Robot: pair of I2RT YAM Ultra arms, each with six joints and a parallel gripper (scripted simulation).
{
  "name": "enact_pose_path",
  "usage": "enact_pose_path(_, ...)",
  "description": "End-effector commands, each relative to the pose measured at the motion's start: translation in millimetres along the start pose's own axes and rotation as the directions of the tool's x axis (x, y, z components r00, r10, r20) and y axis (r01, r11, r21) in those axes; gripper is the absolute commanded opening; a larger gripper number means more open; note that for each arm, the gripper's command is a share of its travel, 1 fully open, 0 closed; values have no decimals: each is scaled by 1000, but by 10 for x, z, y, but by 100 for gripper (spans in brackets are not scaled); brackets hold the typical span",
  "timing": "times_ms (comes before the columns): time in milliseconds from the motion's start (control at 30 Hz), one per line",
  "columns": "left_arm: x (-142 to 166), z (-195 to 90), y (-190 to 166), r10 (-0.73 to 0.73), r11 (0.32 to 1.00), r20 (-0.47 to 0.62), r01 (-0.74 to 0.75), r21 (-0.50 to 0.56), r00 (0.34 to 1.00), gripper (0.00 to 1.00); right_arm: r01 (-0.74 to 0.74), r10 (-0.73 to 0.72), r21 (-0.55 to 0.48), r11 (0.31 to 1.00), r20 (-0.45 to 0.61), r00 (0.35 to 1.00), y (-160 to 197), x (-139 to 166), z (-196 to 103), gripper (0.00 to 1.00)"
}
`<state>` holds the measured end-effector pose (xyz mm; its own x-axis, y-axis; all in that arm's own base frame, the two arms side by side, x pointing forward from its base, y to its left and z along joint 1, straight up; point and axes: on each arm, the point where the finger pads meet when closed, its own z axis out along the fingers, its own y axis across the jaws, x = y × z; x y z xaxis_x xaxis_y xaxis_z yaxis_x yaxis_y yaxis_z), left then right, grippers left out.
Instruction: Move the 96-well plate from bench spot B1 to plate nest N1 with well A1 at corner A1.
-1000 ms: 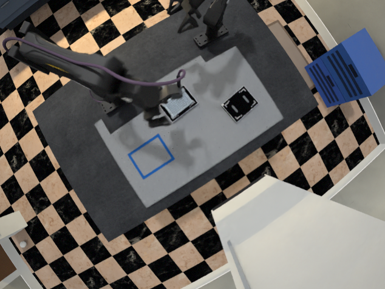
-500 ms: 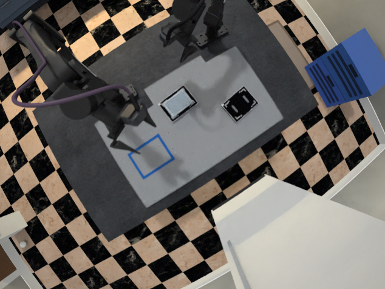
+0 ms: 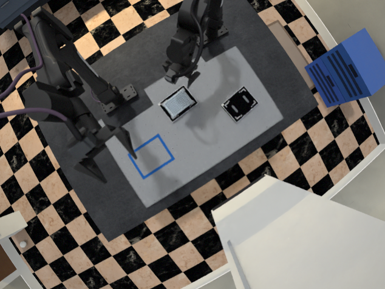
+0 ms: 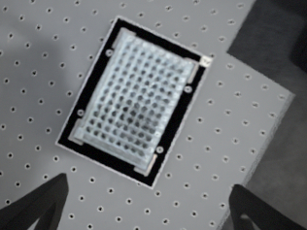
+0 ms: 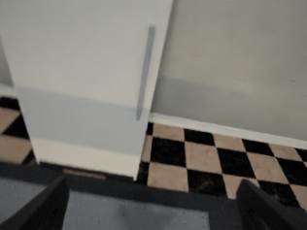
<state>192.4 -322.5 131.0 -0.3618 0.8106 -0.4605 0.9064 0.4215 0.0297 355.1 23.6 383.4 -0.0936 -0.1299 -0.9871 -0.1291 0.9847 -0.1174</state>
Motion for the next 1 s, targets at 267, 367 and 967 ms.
enact_pose_path(267,-125,150,183,-45,998,-23,44,-44,999,100,-135,119,125,983,131,984,-324,-314,203,100)
enact_pose_path(367,-125,150,181,-45,998,-23,44,-44,999,100,-131,115,122,984,125,985,-317,-302,208,100)
enact_pose_path(967,-27,345,170,208,978,-312,-188,93,927,100,-131,115,122,984,130,985,-318,-319,191,100)
